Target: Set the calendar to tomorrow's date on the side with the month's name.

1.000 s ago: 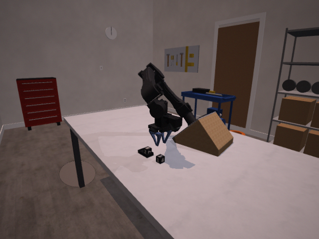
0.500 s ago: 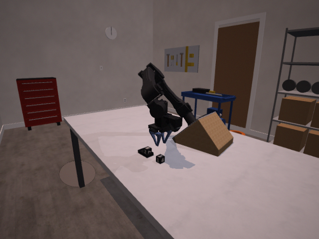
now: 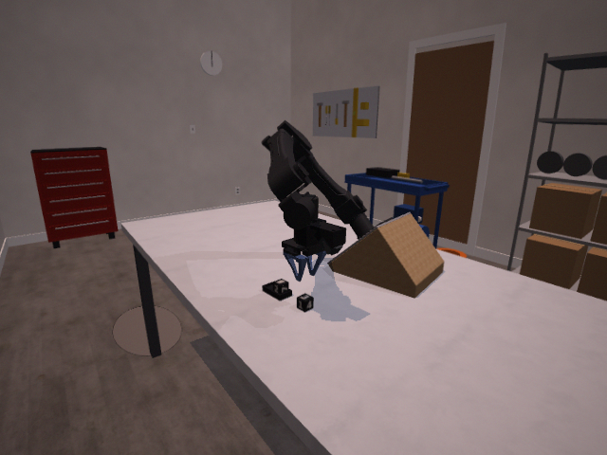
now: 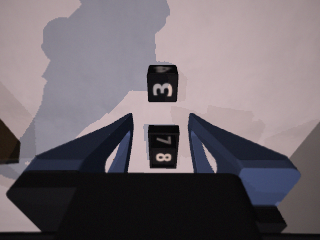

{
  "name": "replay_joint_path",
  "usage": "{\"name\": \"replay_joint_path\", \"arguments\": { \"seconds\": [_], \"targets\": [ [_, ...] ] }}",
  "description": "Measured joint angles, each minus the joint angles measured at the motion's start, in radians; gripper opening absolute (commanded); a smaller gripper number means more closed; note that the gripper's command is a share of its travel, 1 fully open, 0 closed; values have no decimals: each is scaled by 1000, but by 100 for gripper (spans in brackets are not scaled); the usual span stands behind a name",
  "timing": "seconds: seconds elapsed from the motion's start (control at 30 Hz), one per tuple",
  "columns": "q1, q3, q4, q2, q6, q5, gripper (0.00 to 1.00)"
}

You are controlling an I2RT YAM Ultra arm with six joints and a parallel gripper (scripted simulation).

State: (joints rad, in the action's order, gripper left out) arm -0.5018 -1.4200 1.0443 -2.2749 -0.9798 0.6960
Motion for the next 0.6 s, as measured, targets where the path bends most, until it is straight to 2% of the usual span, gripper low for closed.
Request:
{"name": "replay_joint_path", "arguments": {
  "seconds": [0.6],
  "targets": [
    [46, 56, -97, -16, -49, 13, 47]
  ]
}}
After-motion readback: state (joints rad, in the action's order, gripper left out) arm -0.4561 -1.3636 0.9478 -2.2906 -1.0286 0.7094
